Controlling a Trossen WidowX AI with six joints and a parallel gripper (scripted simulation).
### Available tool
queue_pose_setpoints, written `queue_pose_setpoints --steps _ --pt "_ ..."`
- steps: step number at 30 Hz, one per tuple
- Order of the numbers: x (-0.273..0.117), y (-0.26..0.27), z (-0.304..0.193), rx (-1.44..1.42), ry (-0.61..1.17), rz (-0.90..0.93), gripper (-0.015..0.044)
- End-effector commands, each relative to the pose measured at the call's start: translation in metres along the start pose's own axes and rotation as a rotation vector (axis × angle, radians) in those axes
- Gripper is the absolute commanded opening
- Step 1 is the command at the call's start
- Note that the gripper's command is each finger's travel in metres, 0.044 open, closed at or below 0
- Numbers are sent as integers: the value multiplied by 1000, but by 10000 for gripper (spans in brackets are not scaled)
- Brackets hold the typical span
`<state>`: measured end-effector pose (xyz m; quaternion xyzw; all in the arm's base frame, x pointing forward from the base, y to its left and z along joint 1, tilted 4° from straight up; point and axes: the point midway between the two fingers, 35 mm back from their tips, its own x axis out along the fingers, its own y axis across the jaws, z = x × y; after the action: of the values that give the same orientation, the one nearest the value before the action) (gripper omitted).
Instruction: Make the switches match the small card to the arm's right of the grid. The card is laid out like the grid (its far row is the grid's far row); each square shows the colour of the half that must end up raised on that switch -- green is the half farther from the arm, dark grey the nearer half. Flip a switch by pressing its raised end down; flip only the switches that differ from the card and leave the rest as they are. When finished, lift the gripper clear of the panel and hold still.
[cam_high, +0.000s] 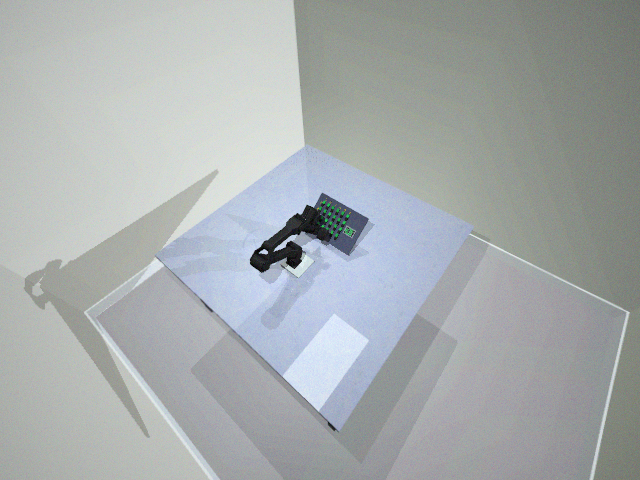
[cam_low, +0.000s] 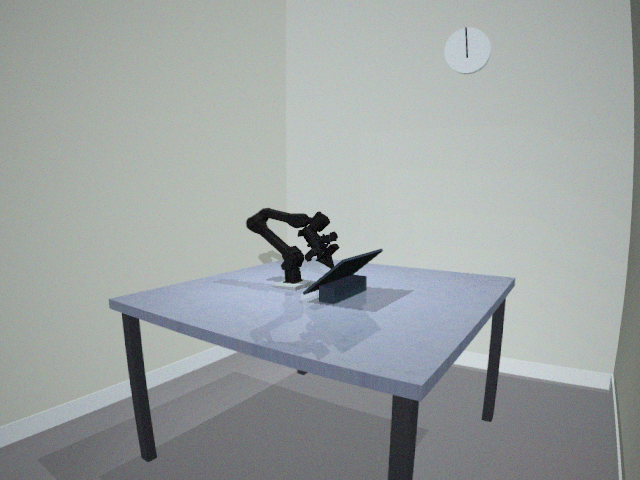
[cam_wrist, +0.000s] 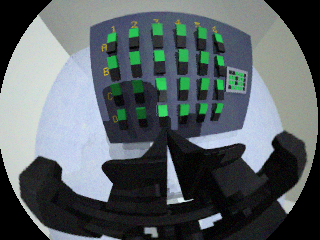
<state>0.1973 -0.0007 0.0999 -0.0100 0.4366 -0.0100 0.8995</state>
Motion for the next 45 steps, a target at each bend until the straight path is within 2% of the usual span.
queue_pose_setpoints --steps 1,16,45 --pt "9 -1 -1 4 0 -5 0" --pt "26 -1 -1 4 -1 -5 0" --pt "27 -1 -1 4 -1 -5 0"
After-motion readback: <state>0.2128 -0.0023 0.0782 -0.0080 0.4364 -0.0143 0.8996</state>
